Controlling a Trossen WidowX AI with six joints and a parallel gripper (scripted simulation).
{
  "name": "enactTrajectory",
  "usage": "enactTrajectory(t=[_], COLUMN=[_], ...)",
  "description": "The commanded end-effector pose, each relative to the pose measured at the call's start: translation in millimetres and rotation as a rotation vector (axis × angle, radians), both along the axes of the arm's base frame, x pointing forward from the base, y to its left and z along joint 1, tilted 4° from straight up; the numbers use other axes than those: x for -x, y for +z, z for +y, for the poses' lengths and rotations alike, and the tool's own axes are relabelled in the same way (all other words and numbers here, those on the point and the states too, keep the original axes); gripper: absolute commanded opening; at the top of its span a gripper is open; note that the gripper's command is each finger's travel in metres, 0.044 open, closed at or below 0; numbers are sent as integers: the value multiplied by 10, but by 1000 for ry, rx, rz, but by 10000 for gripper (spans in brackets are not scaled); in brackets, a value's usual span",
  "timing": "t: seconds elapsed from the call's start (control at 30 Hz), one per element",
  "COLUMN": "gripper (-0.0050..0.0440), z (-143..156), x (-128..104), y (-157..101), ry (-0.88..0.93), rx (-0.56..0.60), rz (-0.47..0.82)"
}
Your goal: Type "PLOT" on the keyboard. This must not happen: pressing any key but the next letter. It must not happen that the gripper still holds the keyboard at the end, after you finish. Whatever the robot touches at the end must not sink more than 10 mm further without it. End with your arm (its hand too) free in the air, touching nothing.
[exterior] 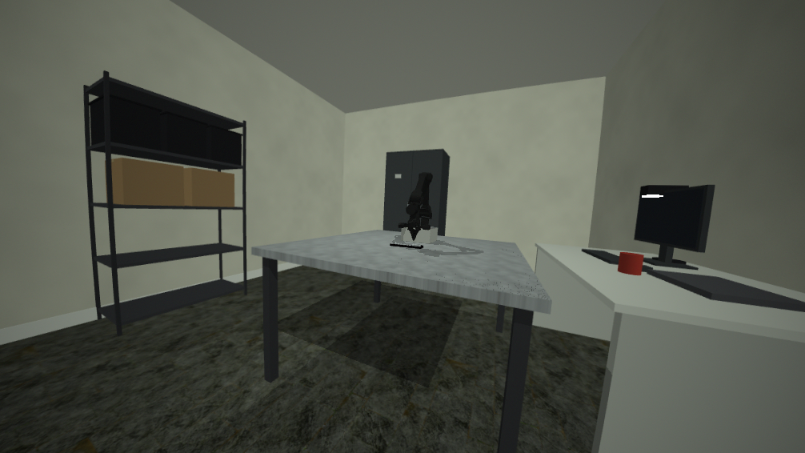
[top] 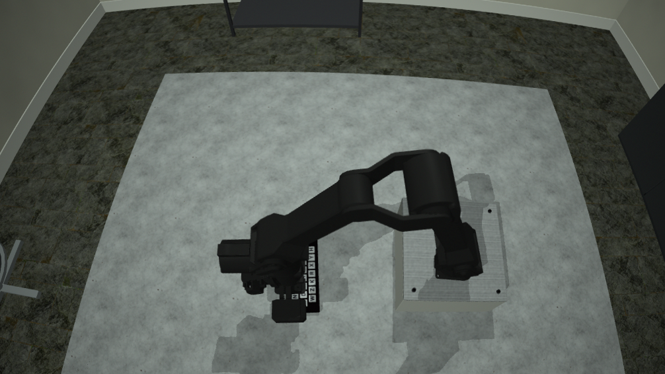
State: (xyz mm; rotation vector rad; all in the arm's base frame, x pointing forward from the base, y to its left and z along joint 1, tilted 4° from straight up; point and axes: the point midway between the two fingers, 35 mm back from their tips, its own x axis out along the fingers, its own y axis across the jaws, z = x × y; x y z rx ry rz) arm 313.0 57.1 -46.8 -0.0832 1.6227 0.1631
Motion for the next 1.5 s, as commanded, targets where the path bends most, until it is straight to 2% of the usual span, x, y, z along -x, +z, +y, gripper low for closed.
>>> enactTrajectory(t=[0.0,0.13,0.23,0.3,0.5,1.47], gripper=[0,0,0,0,0,0], z=[-54,-479,-541,-856,-1290,-1288], x=[-14,-131,-144,-196,-216,-199], y=[-5,-17,-19,-28,-42,-350], ry=[-1,-3,-3,-1,2,2], rx=[2,6,6,3,-1,-1], rz=[2,3,2,0,-4,-4])
